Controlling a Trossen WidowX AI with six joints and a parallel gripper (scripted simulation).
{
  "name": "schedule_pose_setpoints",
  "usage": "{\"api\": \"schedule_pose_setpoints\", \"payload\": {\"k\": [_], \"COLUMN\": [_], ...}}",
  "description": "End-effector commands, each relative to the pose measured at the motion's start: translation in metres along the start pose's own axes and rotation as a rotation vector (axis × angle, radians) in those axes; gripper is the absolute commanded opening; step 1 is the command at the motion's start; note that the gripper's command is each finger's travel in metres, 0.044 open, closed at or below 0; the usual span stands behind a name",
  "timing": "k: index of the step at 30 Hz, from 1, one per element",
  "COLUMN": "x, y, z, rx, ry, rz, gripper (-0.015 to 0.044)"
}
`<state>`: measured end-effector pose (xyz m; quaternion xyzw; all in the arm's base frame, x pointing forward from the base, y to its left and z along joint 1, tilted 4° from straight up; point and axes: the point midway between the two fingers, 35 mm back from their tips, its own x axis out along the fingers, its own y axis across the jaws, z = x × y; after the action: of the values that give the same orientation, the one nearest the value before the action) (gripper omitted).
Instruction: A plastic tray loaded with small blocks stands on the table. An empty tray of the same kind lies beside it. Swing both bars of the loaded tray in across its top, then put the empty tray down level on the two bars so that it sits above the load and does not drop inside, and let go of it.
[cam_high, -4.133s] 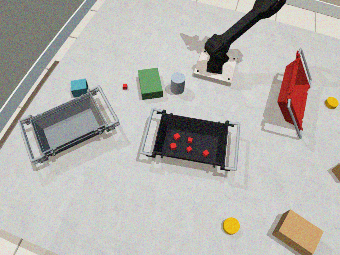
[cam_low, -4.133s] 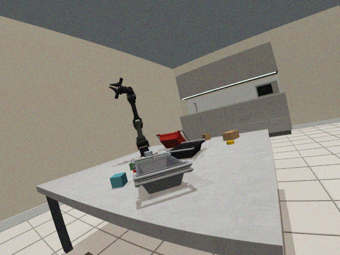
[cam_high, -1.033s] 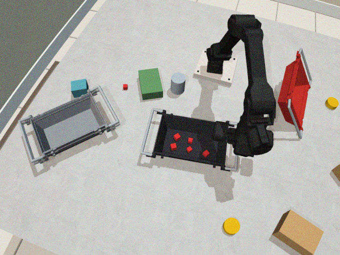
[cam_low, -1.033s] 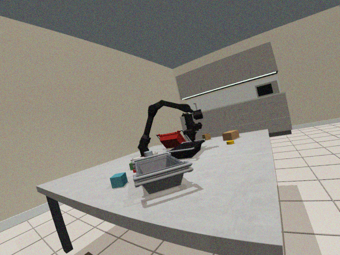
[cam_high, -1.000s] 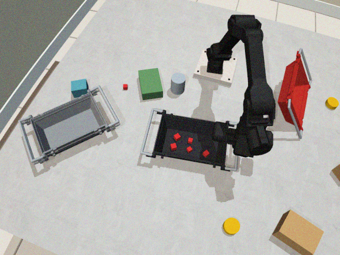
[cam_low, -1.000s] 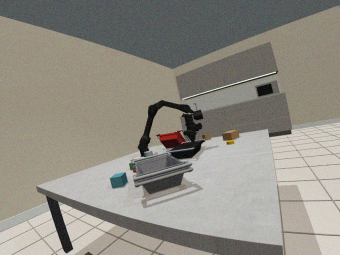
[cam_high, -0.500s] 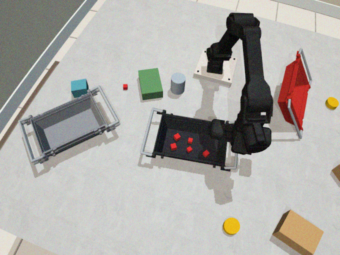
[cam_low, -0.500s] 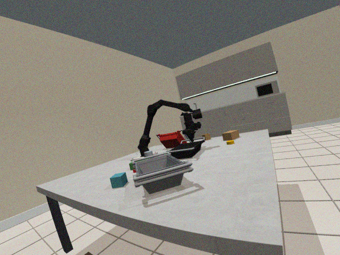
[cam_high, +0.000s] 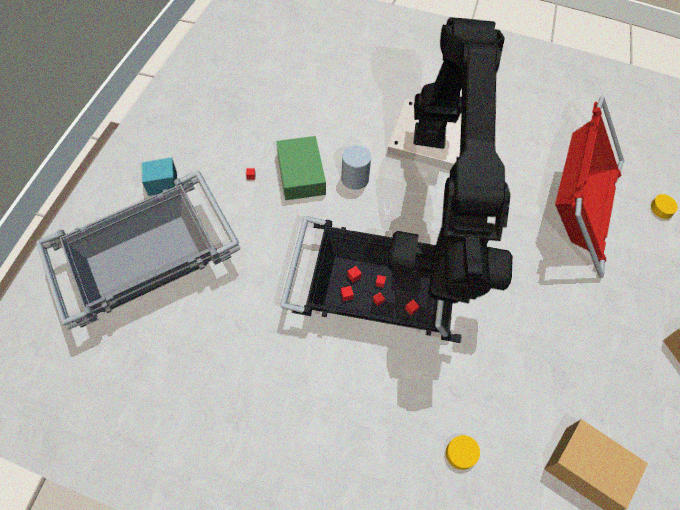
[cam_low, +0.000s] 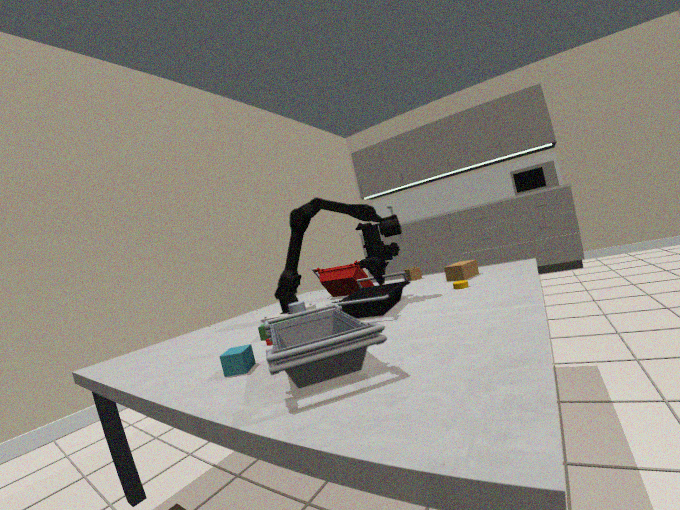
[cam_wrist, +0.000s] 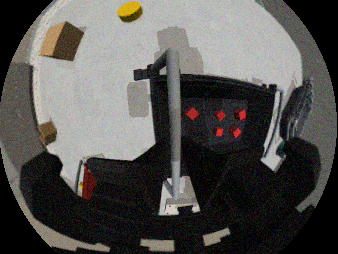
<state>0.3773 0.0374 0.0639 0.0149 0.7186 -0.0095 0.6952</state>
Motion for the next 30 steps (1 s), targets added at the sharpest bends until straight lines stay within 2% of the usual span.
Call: {"api": "schedule_pose_setpoints", "payload": {"k": [1,6,15,30], "x": [0.012,0.009,-0.032,-0.025], "y": [-0.015,-0.016,-0.011,-0.013], "z": [-0.001,-0.001,0.0,0.0], "rx": [-0.005,-0.005,-0.005,-0.004], "ry": [0.002,0.002,0.002,0.004], "rz": [-0.005,-0.006,-0.005,-0.01], "gripper": [0.0089,0.0089,0.0089,0.0089]}}
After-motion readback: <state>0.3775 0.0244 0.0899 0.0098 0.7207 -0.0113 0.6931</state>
